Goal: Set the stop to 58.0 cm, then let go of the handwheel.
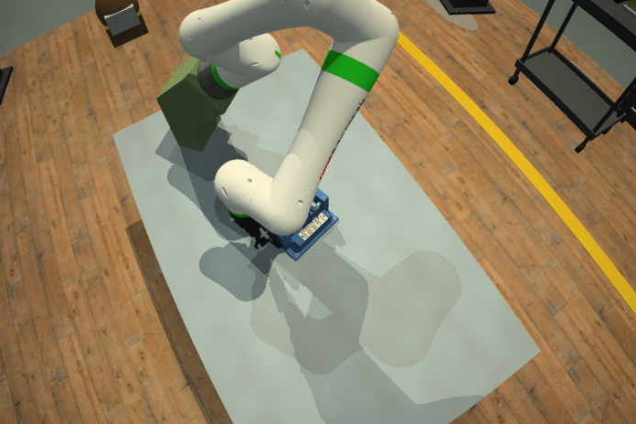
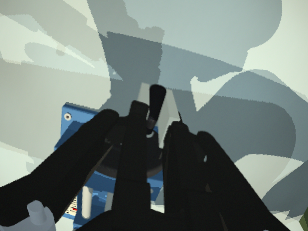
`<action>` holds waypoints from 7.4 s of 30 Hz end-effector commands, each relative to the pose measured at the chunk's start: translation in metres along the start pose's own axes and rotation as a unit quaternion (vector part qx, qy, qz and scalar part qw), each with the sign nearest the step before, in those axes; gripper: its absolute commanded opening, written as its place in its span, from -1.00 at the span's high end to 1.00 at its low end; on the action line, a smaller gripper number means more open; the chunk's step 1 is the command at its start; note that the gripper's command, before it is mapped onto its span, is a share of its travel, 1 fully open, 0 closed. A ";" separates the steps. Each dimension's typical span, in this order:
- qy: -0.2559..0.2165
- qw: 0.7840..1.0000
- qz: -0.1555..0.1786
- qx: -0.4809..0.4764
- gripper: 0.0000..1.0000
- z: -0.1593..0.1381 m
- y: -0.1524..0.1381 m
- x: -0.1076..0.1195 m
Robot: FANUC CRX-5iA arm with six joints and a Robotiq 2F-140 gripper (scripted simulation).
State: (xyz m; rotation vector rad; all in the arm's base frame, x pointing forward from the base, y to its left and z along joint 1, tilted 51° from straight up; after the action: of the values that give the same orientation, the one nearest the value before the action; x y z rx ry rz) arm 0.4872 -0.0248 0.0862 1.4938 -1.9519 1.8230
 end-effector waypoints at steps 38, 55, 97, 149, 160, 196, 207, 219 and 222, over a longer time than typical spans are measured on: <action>0.000 1.000 0.000 0.000 0.92 0.001 -0.018 -0.007; 0.000 1.000 0.000 0.000 0.92 0.001 -0.023 -0.007; 0.000 1.000 0.000 0.000 0.92 0.002 -0.029 -0.006; 0.000 1.000 0.000 0.000 0.92 0.002 -0.030 -0.006; 0.000 1.000 0.000 0.000 0.92 0.002 -0.030 -0.006; 0.000 1.000 0.000 0.000 0.33 0.002 -0.030 0.073; 0.000 1.000 0.000 0.000 0.33 0.002 -0.030 0.094; 0.000 1.000 0.000 0.000 0.33 0.002 -0.030 0.104; 0.000 1.000 0.000 0.000 0.33 0.002 -0.030 0.117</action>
State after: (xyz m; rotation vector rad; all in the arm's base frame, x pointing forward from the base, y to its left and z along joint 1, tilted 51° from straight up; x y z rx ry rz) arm 0.4536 -0.0807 0.1737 1.4934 -1.9518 1.8230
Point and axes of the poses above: the point where the finger pads meet when closed, its own x axis back along the fingers, its own y axis across the jaws, z = x × y, the point moved 8 cm from there along x, back along the fingers, and after that the axes turned 3 degrees about x, right-handed, at the moved point
